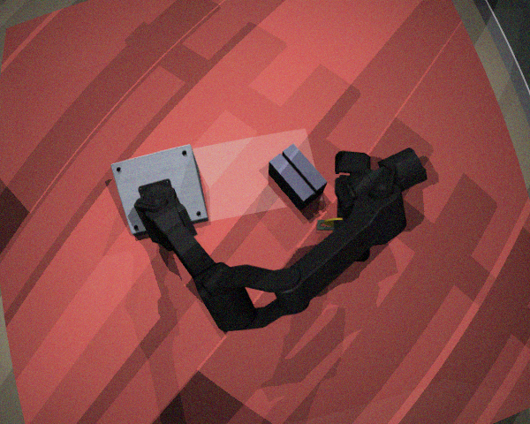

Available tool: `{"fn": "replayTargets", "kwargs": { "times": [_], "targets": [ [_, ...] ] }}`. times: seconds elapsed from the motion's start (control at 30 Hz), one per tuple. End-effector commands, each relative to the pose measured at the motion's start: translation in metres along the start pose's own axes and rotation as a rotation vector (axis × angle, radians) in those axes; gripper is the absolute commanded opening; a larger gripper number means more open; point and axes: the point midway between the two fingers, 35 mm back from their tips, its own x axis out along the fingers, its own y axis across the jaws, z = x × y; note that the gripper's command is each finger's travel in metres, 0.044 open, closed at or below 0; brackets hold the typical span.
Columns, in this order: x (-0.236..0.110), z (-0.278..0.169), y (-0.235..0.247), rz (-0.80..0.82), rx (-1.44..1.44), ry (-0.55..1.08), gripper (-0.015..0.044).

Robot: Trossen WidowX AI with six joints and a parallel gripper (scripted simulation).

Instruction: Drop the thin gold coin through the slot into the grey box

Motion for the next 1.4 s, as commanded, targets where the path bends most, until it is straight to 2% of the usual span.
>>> {"fn": "replayTargets", "kwargs": {
  "times": [0.0, 1.37],
  "targets": [
    [0.006, -0.001, -0.001, -0.007, -0.006, 0.002, 0.0161],
    [0.073, -0.001, -0.001, -0.01, -0.005, 0.001, 0.0161]
  ]
}}
